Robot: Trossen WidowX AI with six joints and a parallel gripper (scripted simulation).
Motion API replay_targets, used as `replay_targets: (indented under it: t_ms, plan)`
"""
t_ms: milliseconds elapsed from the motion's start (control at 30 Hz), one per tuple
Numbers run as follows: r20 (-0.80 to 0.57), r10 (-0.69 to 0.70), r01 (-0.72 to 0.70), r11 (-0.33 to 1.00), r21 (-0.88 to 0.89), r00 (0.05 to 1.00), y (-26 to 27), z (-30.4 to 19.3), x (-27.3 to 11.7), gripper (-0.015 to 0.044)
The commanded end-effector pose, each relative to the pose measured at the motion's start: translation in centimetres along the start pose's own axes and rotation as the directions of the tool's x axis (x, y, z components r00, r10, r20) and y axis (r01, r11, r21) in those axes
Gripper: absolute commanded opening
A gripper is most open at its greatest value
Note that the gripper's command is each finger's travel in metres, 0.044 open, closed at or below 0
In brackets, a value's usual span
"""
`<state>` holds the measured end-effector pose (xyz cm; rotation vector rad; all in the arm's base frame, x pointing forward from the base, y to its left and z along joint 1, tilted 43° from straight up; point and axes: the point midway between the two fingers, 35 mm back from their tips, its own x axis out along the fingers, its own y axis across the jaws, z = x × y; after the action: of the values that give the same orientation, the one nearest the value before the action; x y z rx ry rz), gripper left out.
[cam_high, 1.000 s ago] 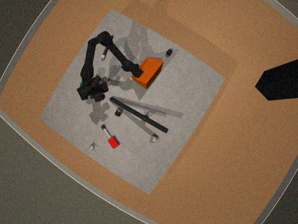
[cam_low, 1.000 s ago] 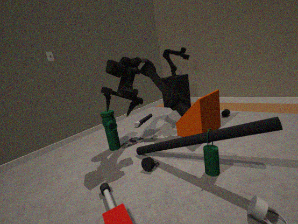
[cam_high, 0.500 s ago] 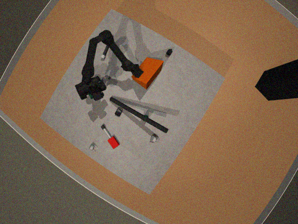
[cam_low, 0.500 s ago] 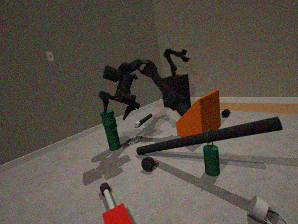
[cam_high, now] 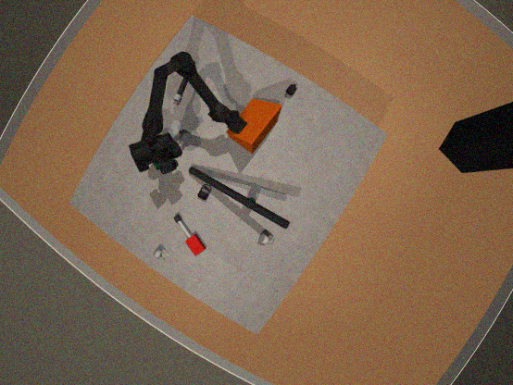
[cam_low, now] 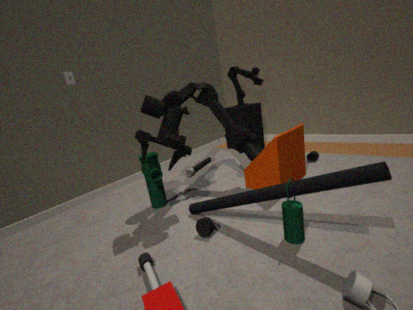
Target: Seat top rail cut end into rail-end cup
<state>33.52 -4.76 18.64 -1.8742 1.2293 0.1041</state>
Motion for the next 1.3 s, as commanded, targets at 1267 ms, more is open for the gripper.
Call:
replay_targets:
  t_ms: [1267]
  plan:
    - [-0.002, 0.005, -0.005, 1.000, -0.019, 1.000, 0.6, 0.1, 5.7, 0.0387]
